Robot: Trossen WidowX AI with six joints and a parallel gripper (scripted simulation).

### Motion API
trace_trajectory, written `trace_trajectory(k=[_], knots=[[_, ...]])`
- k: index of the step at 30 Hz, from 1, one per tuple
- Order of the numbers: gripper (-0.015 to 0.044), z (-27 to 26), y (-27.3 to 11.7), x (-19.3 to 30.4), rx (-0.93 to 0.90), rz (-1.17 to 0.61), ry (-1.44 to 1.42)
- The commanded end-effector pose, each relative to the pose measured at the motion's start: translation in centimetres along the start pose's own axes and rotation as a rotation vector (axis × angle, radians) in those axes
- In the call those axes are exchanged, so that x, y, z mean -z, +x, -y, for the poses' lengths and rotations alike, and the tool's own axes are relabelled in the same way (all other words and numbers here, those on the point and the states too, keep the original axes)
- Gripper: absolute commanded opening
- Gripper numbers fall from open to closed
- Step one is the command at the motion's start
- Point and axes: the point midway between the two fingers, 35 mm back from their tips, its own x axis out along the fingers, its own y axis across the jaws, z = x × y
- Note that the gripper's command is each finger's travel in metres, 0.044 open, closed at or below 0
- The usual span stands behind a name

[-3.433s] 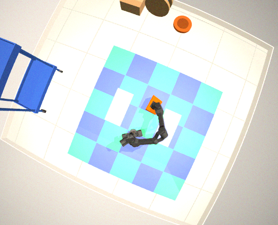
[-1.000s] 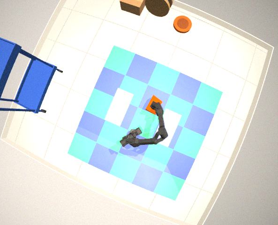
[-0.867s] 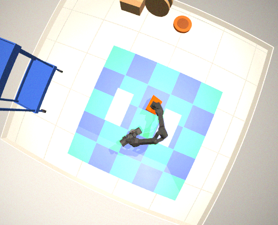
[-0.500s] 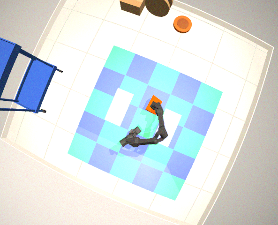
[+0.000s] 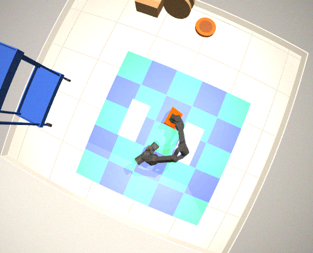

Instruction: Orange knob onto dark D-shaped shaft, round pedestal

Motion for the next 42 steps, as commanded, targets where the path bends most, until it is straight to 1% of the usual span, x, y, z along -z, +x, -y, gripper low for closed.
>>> trace_trajectory(k=[1, 14, 20, 28, 42], knots=[[0.0000, 0.05, 0.02, 0.00, 0.002, 0.000, -0.007], [0.0000, 0.06, 0.10, 0.02, 0.002, 0.000, -0.007], [0.0000, 0.09, -0.43, -0.04, 0.002, 0.000, -0.007], [0.0000, 0.14, -0.34, -0.01, 0.002, -0.001, -0.217], [0.0000, 0.07, 0.10, -0.02, 0.002, 0.000, -0.217]])
